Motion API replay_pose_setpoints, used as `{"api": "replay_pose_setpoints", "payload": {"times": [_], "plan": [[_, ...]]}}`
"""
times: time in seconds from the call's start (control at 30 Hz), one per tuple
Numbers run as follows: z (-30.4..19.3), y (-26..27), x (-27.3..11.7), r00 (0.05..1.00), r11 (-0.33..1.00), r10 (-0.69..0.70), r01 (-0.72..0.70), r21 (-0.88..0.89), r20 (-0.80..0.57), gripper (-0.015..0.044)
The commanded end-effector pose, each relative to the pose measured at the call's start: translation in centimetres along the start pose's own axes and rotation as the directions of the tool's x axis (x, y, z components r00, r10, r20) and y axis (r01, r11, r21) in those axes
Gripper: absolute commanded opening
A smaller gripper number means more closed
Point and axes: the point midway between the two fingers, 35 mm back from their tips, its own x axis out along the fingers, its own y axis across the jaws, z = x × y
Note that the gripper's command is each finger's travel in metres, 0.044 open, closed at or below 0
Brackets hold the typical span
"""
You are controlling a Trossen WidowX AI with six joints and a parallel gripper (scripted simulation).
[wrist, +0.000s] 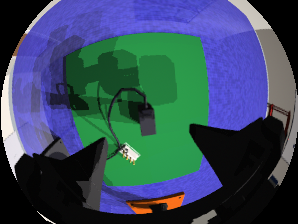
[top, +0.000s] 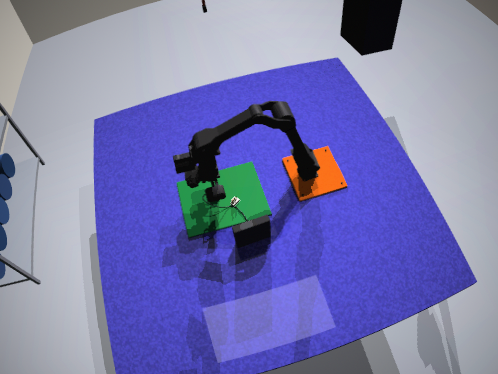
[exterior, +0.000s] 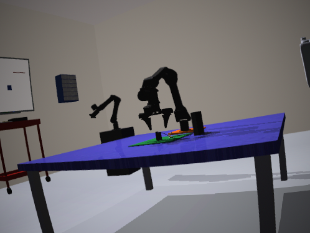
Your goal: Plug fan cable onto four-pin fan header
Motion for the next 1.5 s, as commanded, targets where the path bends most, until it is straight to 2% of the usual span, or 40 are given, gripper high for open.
{"api": "replay_pose_setpoints", "payload": {"times": [0.0,0.8,1.07,1.47], "plan": [[-0.1,-0.1,0.8,1.0,1.0,-0.006,0.006,0.006,-0.005,0.044],[-0.2,-0.1,4.7,1.0,1.0,-0.006,0.006,0.006,-0.005,0.044],[-0.2,-0.1,4.8,1.0,1.0,-0.006,0.006,0.001,-0.005,0.044],[-0.1,0.0,4.5,1.0,1.0,0.0,0.0,0.0,0.0,0.036]]}}
